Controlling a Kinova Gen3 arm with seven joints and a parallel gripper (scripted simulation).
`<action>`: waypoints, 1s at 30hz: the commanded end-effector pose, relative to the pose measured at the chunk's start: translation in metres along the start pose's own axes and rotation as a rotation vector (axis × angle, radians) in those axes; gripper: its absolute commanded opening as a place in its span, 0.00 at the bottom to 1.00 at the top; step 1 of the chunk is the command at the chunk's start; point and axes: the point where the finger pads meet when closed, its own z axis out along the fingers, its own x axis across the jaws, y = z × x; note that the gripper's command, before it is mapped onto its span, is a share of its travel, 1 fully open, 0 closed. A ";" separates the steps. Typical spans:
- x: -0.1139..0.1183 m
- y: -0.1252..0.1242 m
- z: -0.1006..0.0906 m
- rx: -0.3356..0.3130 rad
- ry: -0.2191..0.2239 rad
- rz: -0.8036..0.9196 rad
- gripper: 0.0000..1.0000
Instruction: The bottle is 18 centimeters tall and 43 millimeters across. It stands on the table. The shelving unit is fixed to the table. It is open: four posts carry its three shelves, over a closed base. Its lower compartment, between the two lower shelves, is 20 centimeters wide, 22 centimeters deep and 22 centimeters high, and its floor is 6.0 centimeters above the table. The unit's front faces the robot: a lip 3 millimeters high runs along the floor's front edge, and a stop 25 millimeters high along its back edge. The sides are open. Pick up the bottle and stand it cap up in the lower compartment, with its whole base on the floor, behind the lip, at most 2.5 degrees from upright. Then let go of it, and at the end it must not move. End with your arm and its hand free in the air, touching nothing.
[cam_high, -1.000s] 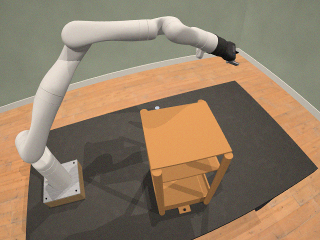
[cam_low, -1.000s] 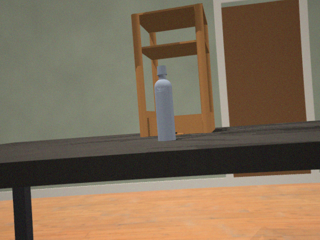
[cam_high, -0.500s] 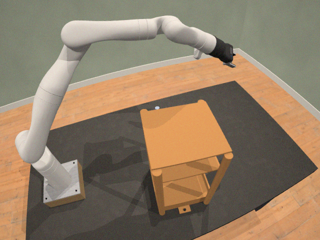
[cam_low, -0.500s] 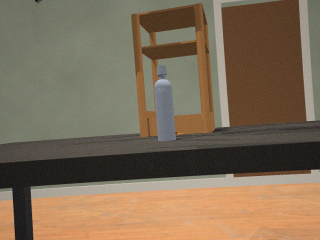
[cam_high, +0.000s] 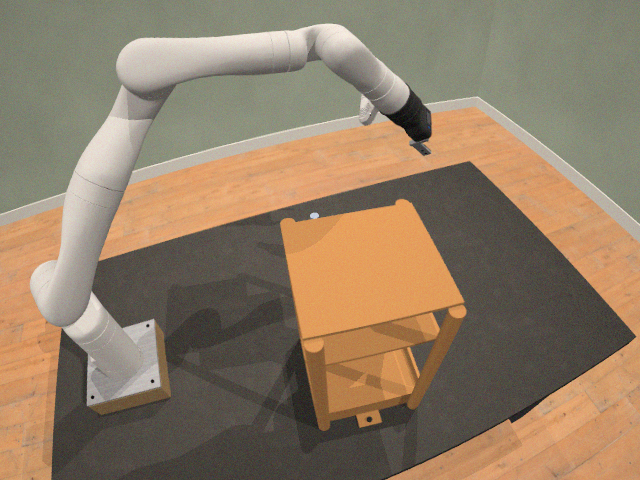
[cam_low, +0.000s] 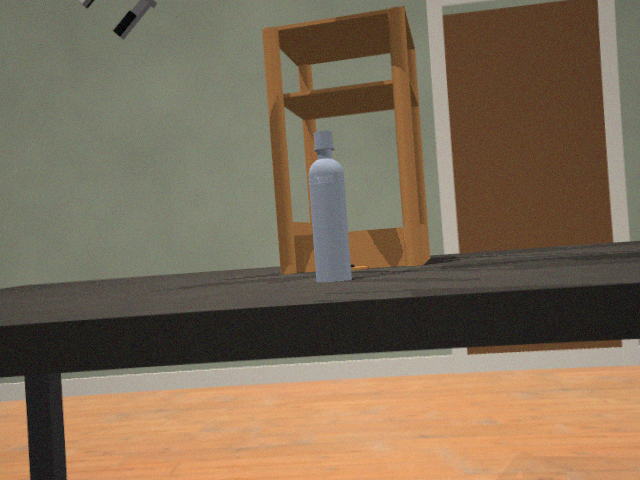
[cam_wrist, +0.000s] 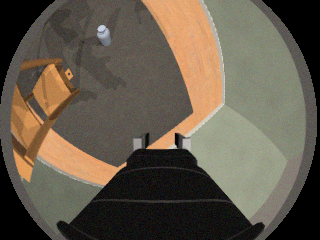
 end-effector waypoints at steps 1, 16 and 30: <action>-0.003 -0.033 -0.014 0.094 -0.037 -0.070 1.00; -0.061 -0.154 -0.088 0.486 -0.221 -0.335 1.00; -0.093 -0.197 -0.148 0.693 -0.310 -0.464 1.00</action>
